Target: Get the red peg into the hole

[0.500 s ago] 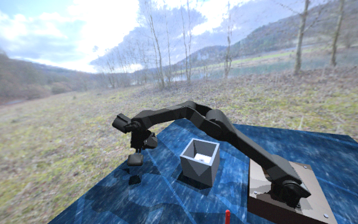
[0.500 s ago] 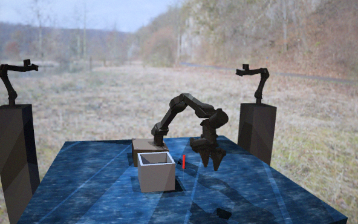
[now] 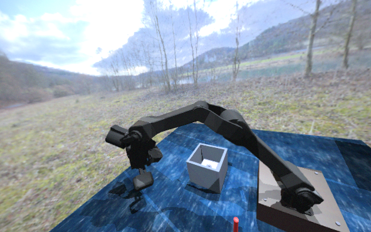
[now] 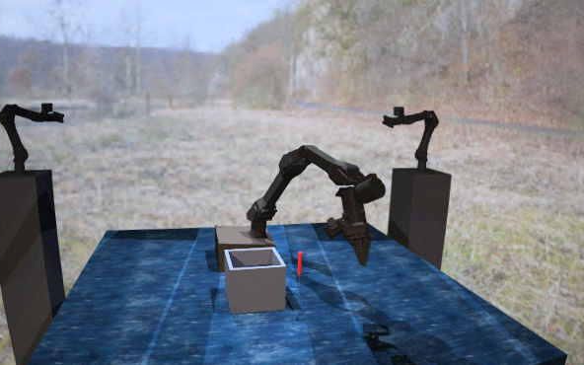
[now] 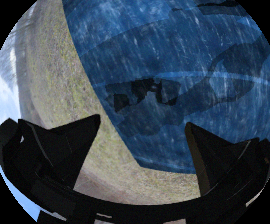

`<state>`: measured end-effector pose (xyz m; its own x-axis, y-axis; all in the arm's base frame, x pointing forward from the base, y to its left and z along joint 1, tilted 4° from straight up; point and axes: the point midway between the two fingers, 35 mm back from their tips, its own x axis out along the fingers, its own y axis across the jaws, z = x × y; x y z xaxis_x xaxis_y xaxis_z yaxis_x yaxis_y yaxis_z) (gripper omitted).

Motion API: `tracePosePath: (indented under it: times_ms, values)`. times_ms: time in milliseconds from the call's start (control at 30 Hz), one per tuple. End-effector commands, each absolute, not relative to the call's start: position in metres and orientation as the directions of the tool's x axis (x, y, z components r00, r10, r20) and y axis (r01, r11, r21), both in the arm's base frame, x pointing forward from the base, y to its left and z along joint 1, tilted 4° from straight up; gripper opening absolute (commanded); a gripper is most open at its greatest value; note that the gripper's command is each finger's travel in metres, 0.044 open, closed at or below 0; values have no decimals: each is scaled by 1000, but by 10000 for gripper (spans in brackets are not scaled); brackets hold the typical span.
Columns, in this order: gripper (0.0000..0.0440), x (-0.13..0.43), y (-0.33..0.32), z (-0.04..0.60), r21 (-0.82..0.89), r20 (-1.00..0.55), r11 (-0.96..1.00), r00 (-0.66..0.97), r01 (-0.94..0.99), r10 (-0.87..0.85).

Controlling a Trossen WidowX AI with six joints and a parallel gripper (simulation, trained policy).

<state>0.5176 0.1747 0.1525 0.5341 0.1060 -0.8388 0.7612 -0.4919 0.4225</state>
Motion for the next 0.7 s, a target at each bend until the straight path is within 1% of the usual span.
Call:
tracePosePath:
  times_ms: [0, 300, 667]
  values:
    - [428, 488, 196, 155, 404, -861, -384, 487, 830, 147]
    - [427, 404, 223, 159, 345, -914, -102, 359, 933, 192]
    - [438, 311, 201, 160, 249, -961, 152, 224, 956, 165]
